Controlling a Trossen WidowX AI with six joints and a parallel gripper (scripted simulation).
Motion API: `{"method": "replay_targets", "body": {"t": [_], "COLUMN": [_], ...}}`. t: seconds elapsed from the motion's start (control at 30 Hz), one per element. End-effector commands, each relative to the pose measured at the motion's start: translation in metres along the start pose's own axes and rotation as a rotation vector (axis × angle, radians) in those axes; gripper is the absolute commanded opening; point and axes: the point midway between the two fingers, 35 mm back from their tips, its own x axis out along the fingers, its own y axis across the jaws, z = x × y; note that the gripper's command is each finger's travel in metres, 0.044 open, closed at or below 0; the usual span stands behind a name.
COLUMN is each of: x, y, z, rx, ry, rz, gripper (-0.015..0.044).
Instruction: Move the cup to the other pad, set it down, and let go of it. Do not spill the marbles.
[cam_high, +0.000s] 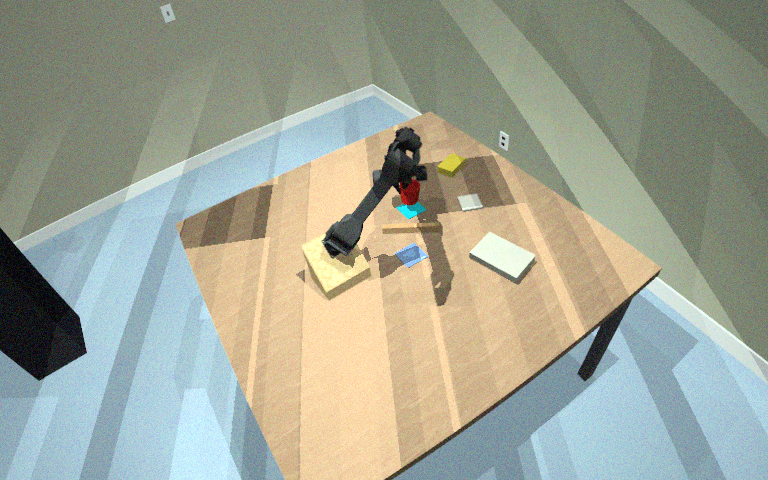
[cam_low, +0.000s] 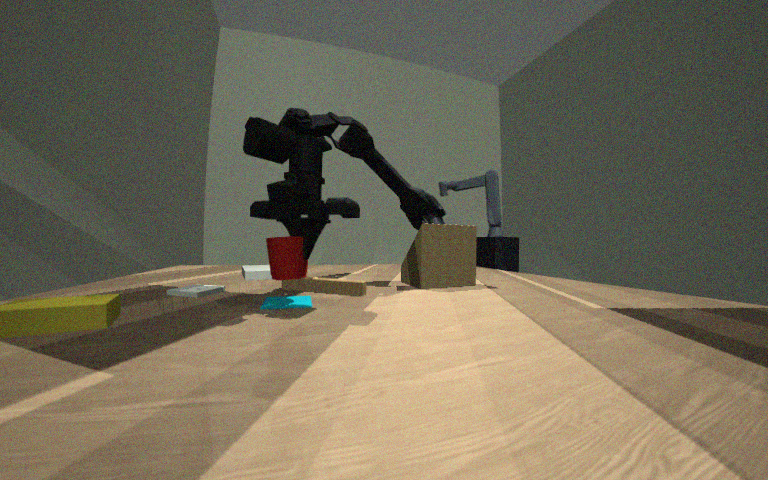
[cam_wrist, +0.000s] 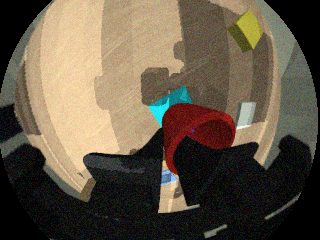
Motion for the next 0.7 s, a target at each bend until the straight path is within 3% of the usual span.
{"method": "replay_targets", "body": {"t": [0.0, 0.67], "x": [0.01, 0.034], "y": [0.001, 0.0], "z": [-0.001, 0.0], "rx": [-0.006, 0.0], "ry": [0.007, 0.005], "rz": [-0.001, 0.001], "gripper": [0.0, 0.0]}}
